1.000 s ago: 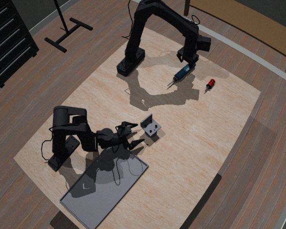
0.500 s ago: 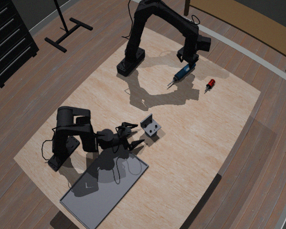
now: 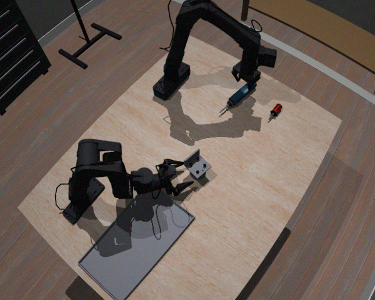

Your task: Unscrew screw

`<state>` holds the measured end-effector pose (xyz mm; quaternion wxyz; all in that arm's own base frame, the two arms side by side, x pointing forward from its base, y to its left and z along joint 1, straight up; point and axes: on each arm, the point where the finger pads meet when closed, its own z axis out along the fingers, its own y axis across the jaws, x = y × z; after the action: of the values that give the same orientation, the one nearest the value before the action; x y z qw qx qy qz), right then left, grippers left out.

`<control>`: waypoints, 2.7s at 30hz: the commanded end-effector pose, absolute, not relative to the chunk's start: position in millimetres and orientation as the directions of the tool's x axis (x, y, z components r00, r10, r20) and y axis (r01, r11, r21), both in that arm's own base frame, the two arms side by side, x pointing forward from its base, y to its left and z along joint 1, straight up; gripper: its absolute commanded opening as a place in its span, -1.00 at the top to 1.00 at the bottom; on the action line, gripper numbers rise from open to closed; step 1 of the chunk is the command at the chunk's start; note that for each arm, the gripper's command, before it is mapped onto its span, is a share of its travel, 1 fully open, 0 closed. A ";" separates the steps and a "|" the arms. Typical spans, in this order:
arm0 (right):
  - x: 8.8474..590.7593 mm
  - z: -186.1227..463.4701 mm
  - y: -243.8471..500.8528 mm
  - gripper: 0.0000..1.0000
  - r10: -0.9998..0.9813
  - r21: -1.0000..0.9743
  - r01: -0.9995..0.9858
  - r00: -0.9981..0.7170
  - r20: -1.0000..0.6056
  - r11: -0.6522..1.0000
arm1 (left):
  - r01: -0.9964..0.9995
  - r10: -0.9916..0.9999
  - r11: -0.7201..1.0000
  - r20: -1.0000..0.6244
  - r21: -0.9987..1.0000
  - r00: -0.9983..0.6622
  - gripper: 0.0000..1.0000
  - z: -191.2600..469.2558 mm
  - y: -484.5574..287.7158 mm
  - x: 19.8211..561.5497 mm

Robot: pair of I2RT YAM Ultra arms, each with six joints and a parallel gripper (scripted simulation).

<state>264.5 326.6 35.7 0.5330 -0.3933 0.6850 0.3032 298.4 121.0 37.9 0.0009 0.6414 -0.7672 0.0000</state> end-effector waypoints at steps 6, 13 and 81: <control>269.5 29.1 337.8 -0.72 -0.222 0.005 -0.860 -0.137 -0.965 0.510 | -0.984 -0.984 0.177 -0.016 -0.009 -0.177 -0.30 42.1 123.5 301.0; 275.0 32.3 344.0 -0.72 -0.213 0.002 -0.859 -0.129 -0.969 0.512 | -0.984 -0.984 0.177 -0.016 -0.009 -0.177 -0.30 42.1 123.5 301.0; 287.3 23.6 364.3 -0.49 -0.219 0.000 -0.859 -0.130 -0.967 0.511 | -0.984 -0.984 0.177 -0.016 -0.009 -0.177 -0.30 42.1 123.5 301.0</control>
<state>286.3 362.6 21.9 0.5302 -0.3929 0.6881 0.3016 298.4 121.0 37.9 0.0009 0.6414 -0.7672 0.0000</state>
